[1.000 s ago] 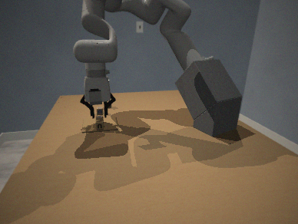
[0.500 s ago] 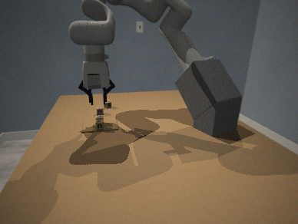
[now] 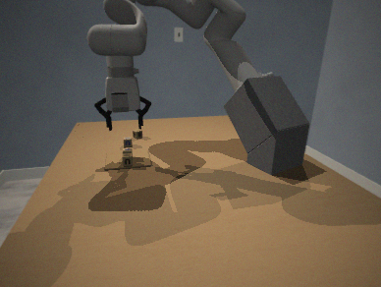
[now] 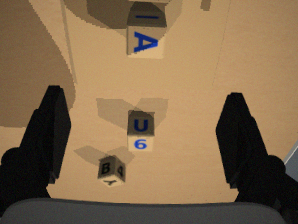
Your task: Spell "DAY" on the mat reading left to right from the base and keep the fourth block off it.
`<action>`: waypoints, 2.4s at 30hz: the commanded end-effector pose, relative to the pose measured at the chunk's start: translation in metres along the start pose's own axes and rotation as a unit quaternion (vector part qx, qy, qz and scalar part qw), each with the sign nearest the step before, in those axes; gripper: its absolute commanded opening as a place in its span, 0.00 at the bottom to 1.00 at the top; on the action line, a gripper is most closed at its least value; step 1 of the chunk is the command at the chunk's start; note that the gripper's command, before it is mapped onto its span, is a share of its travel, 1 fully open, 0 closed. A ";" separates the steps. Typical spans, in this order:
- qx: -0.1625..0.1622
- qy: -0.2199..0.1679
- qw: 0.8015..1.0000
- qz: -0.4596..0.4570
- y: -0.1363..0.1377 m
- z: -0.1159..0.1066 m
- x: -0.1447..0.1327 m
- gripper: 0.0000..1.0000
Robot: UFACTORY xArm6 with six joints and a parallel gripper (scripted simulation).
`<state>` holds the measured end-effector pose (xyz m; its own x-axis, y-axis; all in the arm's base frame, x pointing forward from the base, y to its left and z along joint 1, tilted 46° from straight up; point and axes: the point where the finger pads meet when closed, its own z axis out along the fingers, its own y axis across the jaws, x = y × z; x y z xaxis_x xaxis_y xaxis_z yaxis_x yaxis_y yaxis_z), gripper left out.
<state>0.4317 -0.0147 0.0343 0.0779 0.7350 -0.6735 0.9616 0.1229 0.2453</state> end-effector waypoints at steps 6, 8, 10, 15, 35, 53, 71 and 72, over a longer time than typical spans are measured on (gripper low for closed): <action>-0.001 0.000 1.000 0.000 0.001 -0.001 0.000 1.00; -0.001 0.000 1.000 0.001 0.001 -0.001 0.000 1.00; -0.001 0.001 1.000 0.006 0.001 -0.001 -0.001 1.00; -0.001 0.001 0.999 0.041 0.002 -0.001 -0.007 1.00; 0.002 0.005 0.963 0.268 0.004 0.001 -0.048 1.00; 0.005 0.006 0.894 0.448 0.003 0.003 -0.082 1.00; 0.006 0.006 0.790 0.613 -0.002 0.005 -0.117 1.00; 0.006 0.006 0.784 0.621 -0.002 0.005 -0.119 1.00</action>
<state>0.4231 -0.0983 0.1035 0.9334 0.3589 -0.0040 0.2593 -0.6664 0.6990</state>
